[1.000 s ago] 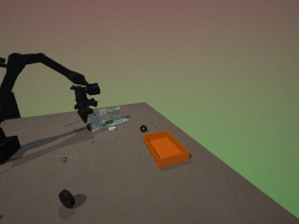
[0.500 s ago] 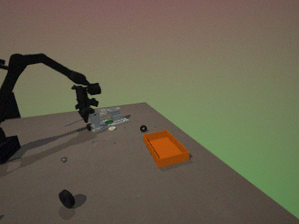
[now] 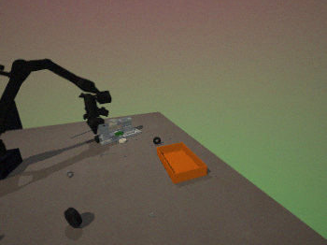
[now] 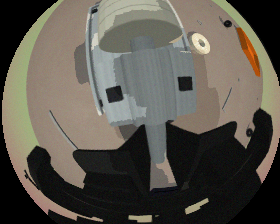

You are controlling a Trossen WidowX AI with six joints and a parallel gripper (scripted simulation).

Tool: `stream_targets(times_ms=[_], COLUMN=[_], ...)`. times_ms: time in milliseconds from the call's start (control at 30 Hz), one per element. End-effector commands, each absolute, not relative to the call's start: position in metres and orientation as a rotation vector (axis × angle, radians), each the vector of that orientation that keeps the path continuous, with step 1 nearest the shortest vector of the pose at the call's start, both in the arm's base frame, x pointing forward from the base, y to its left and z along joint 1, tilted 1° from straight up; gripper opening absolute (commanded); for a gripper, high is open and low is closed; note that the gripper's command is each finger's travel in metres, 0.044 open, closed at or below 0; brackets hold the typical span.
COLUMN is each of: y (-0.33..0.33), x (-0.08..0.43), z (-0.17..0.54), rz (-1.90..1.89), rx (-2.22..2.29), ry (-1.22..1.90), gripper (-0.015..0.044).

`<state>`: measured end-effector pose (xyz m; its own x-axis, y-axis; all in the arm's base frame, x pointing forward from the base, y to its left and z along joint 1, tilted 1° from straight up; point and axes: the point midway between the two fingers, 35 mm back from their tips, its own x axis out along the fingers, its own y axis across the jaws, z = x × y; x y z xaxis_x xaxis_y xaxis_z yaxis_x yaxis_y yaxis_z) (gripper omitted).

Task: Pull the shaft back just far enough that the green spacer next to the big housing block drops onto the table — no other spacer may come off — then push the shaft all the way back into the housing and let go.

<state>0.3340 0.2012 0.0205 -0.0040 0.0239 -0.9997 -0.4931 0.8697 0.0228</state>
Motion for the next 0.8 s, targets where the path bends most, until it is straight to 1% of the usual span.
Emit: stream_targets(times_ms=[0, 767], y=[0.2031, 0.2053], x=[0.338, 0.3417], z=[0.0218, 0.0219], rz=[0.426, 0.426], rx=[-0.384, -0.384], ry=[1.518, 1.517], gripper=[0.0, 0.0])
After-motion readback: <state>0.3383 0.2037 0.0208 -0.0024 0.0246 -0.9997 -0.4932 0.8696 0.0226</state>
